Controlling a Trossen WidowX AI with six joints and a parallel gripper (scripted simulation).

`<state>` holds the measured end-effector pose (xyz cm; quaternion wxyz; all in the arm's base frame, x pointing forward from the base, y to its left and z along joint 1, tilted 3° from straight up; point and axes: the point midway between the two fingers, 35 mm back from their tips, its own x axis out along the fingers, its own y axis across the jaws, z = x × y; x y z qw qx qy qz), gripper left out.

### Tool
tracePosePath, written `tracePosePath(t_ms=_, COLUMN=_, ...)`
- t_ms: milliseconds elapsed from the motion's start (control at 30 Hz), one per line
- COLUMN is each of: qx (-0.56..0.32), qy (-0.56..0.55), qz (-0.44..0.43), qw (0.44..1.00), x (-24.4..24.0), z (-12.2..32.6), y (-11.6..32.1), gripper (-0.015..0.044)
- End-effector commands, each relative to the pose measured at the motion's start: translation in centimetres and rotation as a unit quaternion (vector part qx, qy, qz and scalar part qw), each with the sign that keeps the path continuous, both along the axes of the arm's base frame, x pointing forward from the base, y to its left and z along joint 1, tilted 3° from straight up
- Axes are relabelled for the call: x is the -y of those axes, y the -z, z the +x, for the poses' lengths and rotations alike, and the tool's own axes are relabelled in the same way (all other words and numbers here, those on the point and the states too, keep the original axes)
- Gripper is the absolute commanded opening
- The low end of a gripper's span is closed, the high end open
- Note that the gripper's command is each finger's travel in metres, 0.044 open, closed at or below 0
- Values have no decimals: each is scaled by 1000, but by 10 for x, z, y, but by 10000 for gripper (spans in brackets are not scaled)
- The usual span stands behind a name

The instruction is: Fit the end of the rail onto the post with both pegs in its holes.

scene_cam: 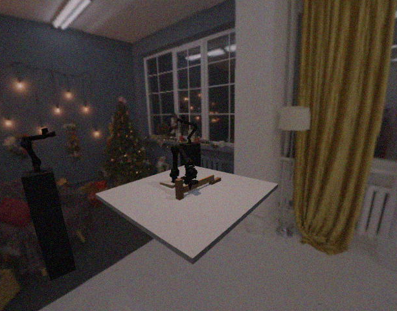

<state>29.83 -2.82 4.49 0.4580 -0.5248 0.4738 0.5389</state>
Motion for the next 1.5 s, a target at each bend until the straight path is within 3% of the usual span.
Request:
tracePosePath(t_ms=0, qx=2, qy=0, qz=0, qw=1000, x=0, z=1, y=-2, gripper=0)
tracePosePath(t_ms=1467, qx=3, qy=0, qz=0, qw=1000, x=7, z=5, y=-5, gripper=0)
